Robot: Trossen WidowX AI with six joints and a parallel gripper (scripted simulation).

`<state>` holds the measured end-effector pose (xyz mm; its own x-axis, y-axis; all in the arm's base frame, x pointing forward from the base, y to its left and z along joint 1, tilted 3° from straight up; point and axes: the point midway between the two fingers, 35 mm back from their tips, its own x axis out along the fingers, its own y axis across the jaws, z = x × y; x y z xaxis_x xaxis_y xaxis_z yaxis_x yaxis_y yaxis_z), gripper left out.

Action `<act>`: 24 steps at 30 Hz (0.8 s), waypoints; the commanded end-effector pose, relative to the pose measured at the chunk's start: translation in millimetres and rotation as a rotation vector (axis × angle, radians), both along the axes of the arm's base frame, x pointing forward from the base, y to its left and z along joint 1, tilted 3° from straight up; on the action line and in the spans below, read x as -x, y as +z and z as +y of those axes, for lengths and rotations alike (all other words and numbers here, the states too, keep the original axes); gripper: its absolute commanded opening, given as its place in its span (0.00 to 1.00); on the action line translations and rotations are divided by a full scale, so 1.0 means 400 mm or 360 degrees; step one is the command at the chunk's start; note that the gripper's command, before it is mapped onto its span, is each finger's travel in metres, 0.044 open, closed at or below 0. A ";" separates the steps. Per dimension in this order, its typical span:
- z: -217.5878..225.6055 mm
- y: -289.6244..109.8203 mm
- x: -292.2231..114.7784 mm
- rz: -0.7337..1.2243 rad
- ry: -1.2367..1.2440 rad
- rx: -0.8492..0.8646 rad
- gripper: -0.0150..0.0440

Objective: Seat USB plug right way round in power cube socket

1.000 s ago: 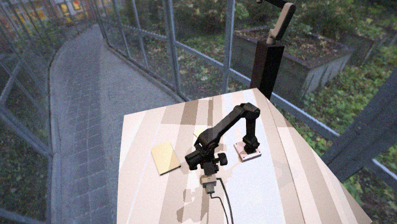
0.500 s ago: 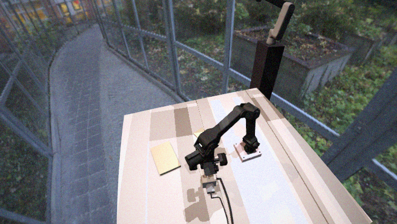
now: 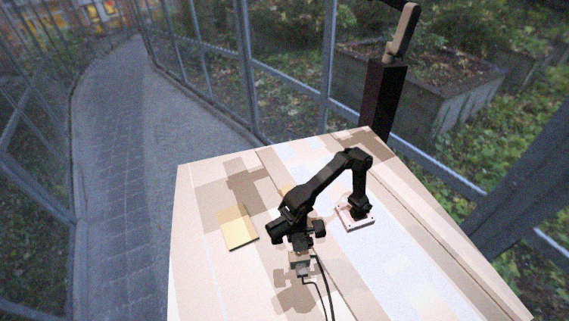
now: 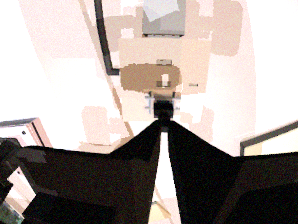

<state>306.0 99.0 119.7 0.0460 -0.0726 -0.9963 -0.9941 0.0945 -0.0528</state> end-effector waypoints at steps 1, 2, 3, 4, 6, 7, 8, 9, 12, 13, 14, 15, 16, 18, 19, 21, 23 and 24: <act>-0.002 -0.004 0.000 0.0001 -0.0003 0.0004 0.25; -0.002 -0.004 0.000 0.0001 -0.0003 0.0004 0.25; -0.002 -0.005 0.000 0.0001 -0.0003 0.0004 0.25; -0.002 -0.005 0.000 0.0001 -0.0003 0.0004 0.25; -0.002 -0.006 0.000 0.0001 -0.0003 0.0004 0.25; -0.002 -0.006 0.000 0.0001 -0.0003 0.0004 0.25; -0.002 -0.006 0.000 0.0001 -0.0003 0.0004 0.25; -0.002 -0.006 0.000 0.0001 -0.0003 0.0004 0.25; -0.002 -0.007 0.000 0.0001 -0.0003 0.0004 0.25; -0.002 -0.008 0.000 0.0001 -0.0003 0.0004 0.25; -0.002 -0.008 0.000 0.0001 -0.0003 0.0004 0.25; -0.002 -0.008 0.000 0.0001 -0.0003 0.0004 0.25; -0.002 -0.009 0.000 0.0001 -0.0003 0.0004 0.25; -0.002 -0.009 0.000 0.0001 -0.0003 0.0004 0.25; -0.002 -0.009 0.000 0.0001 -0.0003 0.0004 0.25; -0.002 -0.010 0.000 0.0001 -0.0003 0.0004 0.25; -0.002 -0.011 0.000 0.0001 -0.0003 0.0004 0.25; -0.002 -0.011 0.000 0.0001 -0.0003 0.0004 0.25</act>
